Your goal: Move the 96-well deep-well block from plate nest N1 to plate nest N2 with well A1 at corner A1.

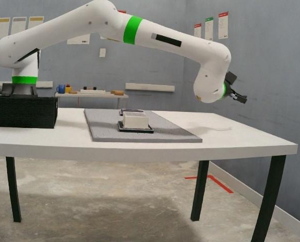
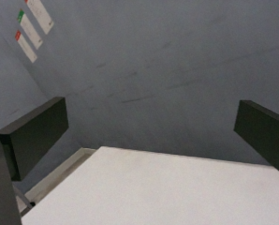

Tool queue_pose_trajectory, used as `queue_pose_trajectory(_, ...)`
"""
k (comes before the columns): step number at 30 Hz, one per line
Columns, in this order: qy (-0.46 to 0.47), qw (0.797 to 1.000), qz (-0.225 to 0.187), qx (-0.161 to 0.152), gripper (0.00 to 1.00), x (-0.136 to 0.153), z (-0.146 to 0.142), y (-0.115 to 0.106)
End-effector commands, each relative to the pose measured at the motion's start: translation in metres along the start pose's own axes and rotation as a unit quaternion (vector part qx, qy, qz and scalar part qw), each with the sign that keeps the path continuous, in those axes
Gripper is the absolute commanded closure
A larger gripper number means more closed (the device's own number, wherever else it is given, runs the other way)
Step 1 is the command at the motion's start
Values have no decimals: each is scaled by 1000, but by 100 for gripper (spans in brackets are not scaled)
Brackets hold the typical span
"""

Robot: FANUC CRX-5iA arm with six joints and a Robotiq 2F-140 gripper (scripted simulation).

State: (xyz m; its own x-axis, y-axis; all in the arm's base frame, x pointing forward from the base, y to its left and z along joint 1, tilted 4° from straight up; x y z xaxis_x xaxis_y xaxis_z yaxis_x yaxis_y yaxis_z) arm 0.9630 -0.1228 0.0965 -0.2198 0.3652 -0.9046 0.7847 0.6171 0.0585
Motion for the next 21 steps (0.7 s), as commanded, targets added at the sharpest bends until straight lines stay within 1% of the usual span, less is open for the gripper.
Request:
queue_pose_trajectory(1, -1, 1000, 1, 0, 0, -2, -1, 0)
queue_pose_trajectory(17, -1, 1000, 1, 0, 0, -2, -1, 0)
queue_pose_trajectory(21, -29, 998, -60, 3, 0, 11, -10, -6)
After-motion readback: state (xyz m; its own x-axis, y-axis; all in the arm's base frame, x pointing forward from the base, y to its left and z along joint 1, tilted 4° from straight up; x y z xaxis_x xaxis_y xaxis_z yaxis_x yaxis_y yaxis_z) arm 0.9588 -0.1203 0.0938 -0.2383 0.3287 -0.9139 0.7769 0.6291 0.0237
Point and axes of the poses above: the point where the finger pads meet when closed, its own y axis out along the fingers, its own z axis across the jaws, x = y × z, the point moved 3 cm from there along -y, back along the fingers, and after that the axes turned 5 degrees about -y, right-handed, at the moved point
